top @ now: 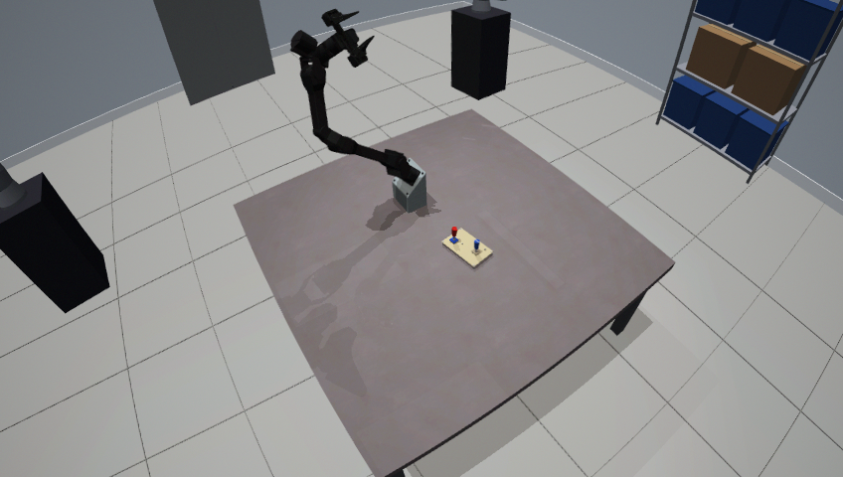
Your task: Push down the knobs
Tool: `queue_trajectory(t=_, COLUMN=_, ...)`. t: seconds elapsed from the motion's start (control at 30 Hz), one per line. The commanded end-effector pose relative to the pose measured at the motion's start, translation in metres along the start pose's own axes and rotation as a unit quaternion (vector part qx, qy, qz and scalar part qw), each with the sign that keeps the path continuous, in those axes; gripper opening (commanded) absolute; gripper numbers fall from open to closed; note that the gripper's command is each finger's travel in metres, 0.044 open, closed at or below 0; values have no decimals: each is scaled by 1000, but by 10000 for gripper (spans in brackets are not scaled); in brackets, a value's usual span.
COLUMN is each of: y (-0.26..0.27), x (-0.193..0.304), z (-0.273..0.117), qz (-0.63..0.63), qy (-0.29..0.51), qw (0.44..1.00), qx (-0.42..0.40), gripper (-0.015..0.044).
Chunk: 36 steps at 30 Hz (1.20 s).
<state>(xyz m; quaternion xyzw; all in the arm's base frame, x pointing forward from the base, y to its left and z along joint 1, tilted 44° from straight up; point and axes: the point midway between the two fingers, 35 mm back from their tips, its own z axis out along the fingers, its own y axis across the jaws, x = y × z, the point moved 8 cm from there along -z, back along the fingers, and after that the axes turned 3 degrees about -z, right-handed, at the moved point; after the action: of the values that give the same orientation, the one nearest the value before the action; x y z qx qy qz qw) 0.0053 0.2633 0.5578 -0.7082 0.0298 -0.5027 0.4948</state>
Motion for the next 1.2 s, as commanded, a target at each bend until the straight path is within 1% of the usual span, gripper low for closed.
queue_trajectory(t=0.0, y=0, x=-1, z=1, qz=1, qy=0, qw=1000, qx=-1, gripper=374)
queue_trajectory(t=0.23, y=18, x=-21, z=32, qz=29, qy=8, qw=998, qx=-49, gripper=190)
queue_trajectory(t=0.47, y=48, x=-38, z=64, qz=29, qy=18, qw=994, qx=-107, gripper=6)
queue_trajectory(t=0.8, y=94, x=-56, z=109, qz=79, qy=43, qw=978, qx=-189, gripper=0)
queue_trajectory(t=1.17, y=158, x=-65, z=151, qz=143, qy=85, qw=945, qx=-282, gripper=0)
